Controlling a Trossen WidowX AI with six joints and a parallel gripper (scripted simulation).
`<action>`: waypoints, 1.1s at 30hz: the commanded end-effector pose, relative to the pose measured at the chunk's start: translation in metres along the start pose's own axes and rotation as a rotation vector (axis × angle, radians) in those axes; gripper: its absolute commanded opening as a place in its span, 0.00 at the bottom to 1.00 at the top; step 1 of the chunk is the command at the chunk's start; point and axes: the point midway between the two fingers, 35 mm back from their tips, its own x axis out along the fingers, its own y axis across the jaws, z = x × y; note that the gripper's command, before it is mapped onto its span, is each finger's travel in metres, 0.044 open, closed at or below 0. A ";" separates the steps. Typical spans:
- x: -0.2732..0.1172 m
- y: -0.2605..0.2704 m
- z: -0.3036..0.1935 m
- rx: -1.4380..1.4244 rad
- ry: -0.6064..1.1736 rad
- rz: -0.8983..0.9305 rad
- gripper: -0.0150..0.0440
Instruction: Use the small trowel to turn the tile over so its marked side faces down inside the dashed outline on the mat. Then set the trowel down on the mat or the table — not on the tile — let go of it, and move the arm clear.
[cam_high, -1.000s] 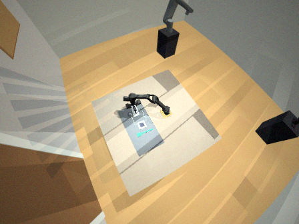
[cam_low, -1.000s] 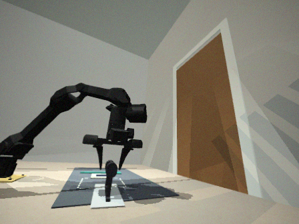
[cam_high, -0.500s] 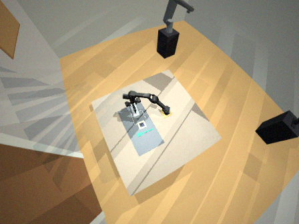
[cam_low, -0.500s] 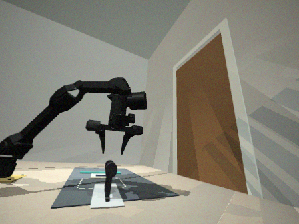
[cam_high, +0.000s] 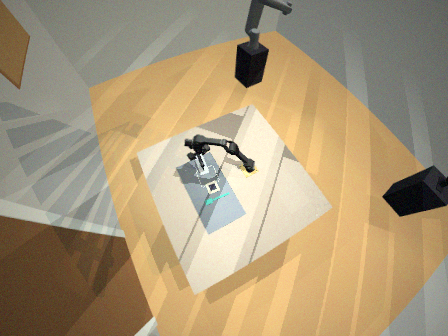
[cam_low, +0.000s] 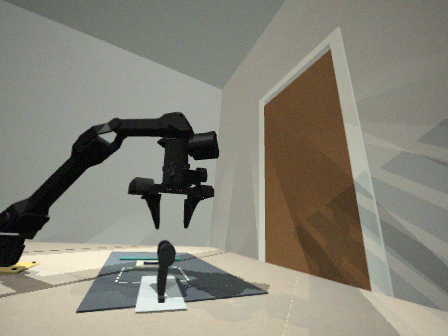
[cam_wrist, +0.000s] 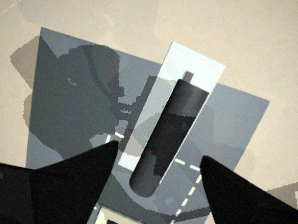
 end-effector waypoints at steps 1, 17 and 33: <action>0.005 -0.002 0.003 -0.106 0.002 0.032 0.76; 0.013 -0.005 0.014 -0.572 -0.076 0.161 0.76; 0.013 -0.009 0.034 -0.993 -0.252 0.252 0.76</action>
